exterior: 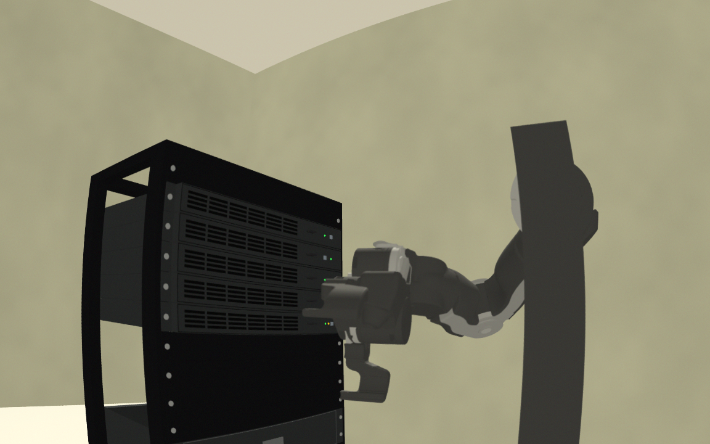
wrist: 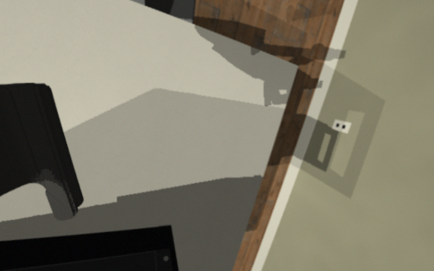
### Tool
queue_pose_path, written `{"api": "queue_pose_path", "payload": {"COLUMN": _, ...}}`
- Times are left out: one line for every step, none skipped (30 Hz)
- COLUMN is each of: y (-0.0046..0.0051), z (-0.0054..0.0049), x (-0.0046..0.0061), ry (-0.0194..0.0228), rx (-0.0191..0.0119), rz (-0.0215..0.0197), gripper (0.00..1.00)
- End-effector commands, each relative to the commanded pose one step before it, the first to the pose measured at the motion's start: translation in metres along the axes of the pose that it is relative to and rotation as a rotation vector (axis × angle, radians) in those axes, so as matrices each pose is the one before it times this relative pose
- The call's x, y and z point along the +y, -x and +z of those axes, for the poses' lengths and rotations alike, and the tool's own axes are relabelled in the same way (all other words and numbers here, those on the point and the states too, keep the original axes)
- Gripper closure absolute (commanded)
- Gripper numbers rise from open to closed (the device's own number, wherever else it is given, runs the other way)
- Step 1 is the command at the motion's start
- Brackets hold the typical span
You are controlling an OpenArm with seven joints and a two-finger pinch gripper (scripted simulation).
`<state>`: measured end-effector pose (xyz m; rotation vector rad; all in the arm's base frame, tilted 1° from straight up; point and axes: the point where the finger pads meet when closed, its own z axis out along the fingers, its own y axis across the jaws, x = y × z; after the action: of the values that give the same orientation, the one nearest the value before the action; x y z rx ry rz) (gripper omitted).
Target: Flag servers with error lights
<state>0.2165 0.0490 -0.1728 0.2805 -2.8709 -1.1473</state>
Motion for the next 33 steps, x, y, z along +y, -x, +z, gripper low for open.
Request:
{"api": "queue_pose_path", "payload": {"y": 0.000398, "z": -0.00068, "x": 0.00076, "ry": 0.00178, "rx": -0.00244, "rz": -0.00205, "gripper": 0.00}}
{"api": "queue_pose_path", "payload": {"y": 0.000002, "z": 0.00000, "x": 0.00000, "ry": 0.00003, "rx": -0.00002, "rz": 0.00001, "gripper": 0.00}}
{"api": "queue_pose_path", "payload": {"y": 0.000012, "z": -0.00003, "x": 0.00001, "ry": 0.00018, "rx": -0.00016, "rz": 0.00008, "gripper": 0.00}}
{"api": "queue_pose_path", "payload": {"y": 0.000033, "z": -0.00009, "x": 0.00003, "ry": 0.00047, "rx": -0.00043, "rz": 0.00021, "gripper": 0.00}}
{"api": "queue_pose_path", "payload": {"y": 0.000062, "z": -0.00016, "x": 0.00005, "ry": 0.00089, "rx": -0.00083, "rz": 0.00040, "gripper": 0.00}}
{"api": "queue_pose_path", "payload": {"y": 0.000101, "z": -0.00026, "x": 0.00008, "ry": 0.00143, "rx": -0.00134, "rz": 0.00065, "gripper": 0.00}}
{"api": "queue_pose_path", "payload": {"y": 0.000131, "z": -0.00036, "x": 0.00018, "ry": 0.00222, "rx": -0.00186, "rz": 0.00081, "gripper": 0.00}}
{"api": "queue_pose_path", "payload": {"y": 0.000320, "z": -0.00053, "x": 0.00038, "ry": 0.00312, "rx": -0.00282, "rz": 0.00076, "gripper": 0.00}}
{"api": "queue_pose_path", "payload": {"y": 0.000333, "z": -0.00053, "x": 0.00010, "ry": 0.00150, "rx": -0.00291, "rz": 0.00089, "gripper": 0.00}}
{"api": "queue_pose_path", "payload": {"y": 0.000108, "z": -0.00043, "x": -0.00029, "ry": 0.00053, "rx": -0.00240, "rz": 0.00154, "gripper": 0.00}}
{"api": "queue_pose_path", "payload": {"y": -0.000102, "z": -0.00032, "x": -0.00044, "ry": 0.00064, "rx": -0.00184, "rz": 0.00189, "gripper": 0.00}}
{"api": "queue_pose_path", "payload": {"y": 0.000130, "z": -0.00058, "x": -0.00037, "ry": 0.00099, "rx": -0.00312, "rz": 0.00184, "gripper": 0.00}}
{"api": "queue_pose_path", "payload": {"y": 0.000438, "z": -0.00098, "x": -0.00019, "ry": 0.00157, "rx": -0.00489, "rz": 0.00137, "gripper": 0.00}}
{"api": "queue_pose_path", "payload": {"y": 0.000404, "z": -0.00103, "x": -0.00032, "ry": 0.00172, "rx": -0.00512, "rz": 0.00184, "gripper": 0.00}}
{"api": "queue_pose_path", "payload": {"y": 0.000049, "z": -0.00079, "x": -0.00064, "ry": 0.00143, "rx": -0.00404, "rz": 0.00282, "gripper": 0.00}}
{"api": "queue_pose_path", "payload": {"y": -0.000002, "z": -0.00084, "x": -0.00074, "ry": 0.00142, "rx": -0.00428, "rz": 0.00314, "gripper": 0.00}}
{"api": "queue_pose_path", "payload": {"y": 0.000000, "z": 0.00000, "x": 0.00000, "ry": 0.00000, "rx": 0.00000, "rz": 0.00000, "gripper": 0.00}}
{"api": "queue_pose_path", "payload": {"y": 0.000000, "z": 0.00000, "x": 0.00000, "ry": 0.00000, "rx": 0.00000, "rz": 0.00000, "gripper": 0.00}}
{"api": "queue_pose_path", "payload": {"y": 0.000450, "z": -0.00142, "x": -0.00040, "ry": 0.00185, "rx": -0.00650, "rz": 0.00205, "gripper": 0.00}}
{"api": "queue_pose_path", "payload": {"y": 0.000691, "z": -0.00165, "x": -0.00050, "ry": 0.00372, "rx": -0.00857, "rz": 0.00385, "gripper": 0.00}}
{"api": "queue_pose_path", "payload": {"y": 0.000183, "z": -0.00132, "x": -0.00085, "ry": 0.00161, "rx": -0.00653, "rz": 0.00335, "gripper": 0.00}}
{"api": "queue_pose_path", "payload": {"y": 0.000234, "z": -0.00147, "x": -0.00090, "ry": 0.00185, "rx": -0.00728, "rz": 0.00362, "gripper": 0.00}}
{"api": "queue_pose_path", "payload": {"y": 0.000464, "z": -0.00179, "x": -0.00081, "ry": 0.00247, "rx": -0.00883, "rz": 0.00368, "gripper": 0.00}}
{"api": "queue_pose_path", "payload": {"y": 0.000591, "z": -0.00202, "x": -0.00080, "ry": 0.00264, "rx": -0.00989, "rz": 0.00362, "gripper": 0.00}}
{"api": "queue_pose_path", "payload": {"y": 0.000409, "z": -0.00196, "x": -0.00101, "ry": 0.00254, "rx": -0.00967, "rz": 0.00434, "gripper": 0.00}}
{"api": "queue_pose_path", "payload": {"y": 0.000258, "z": -0.00193, "x": -0.00120, "ry": 0.00228, "rx": -0.00955, "rz": 0.00476, "gripper": 0.00}}
{"api": "queue_pose_path", "payload": {"y": 0.000563, "z": -0.00231, "x": -0.00105, "ry": 0.00294, "rx": -0.01141, "rz": 0.00461, "gripper": 0.00}}
{"api": "queue_pose_path", "payload": {"y": 0.000694, "z": -0.00253, "x": -0.00102, "ry": 0.00314, "rx": -0.01249, "rz": 0.00455, "gripper": 0.00}}
{"api": "queue_pose_path", "payload": {"y": 0.001134, "z": -0.00273, "x": -0.00100, "ry": 0.00432, "rx": -0.01414, "rz": 0.00616, "gripper": 0.00}}
{"api": "queue_pose_path", "payload": {"y": 0.001286, "z": -0.00289, "x": -0.00101, "ry": 0.00455, "rx": -0.01508, "rz": 0.00645, "gripper": 0.00}}
{"api": "queue_pose_path", "payload": {"y": 0.001361, "z": -0.00303, "x": -0.00103, "ry": 0.00450, "rx": -0.01581, "rz": 0.00636, "gripper": 0.00}}
{"api": "queue_pose_path", "payload": {"y": 0.001434, "z": -0.00317, "x": -0.00103, "ry": 0.00441, "rx": -0.01652, "rz": 0.00619, "gripper": 0.00}}
{"api": "queue_pose_path", "payload": {"y": 0.001505, "z": -0.00330, "x": -0.00103, "ry": 0.00430, "rx": -0.01719, "rz": 0.00596, "gripper": 0.00}}
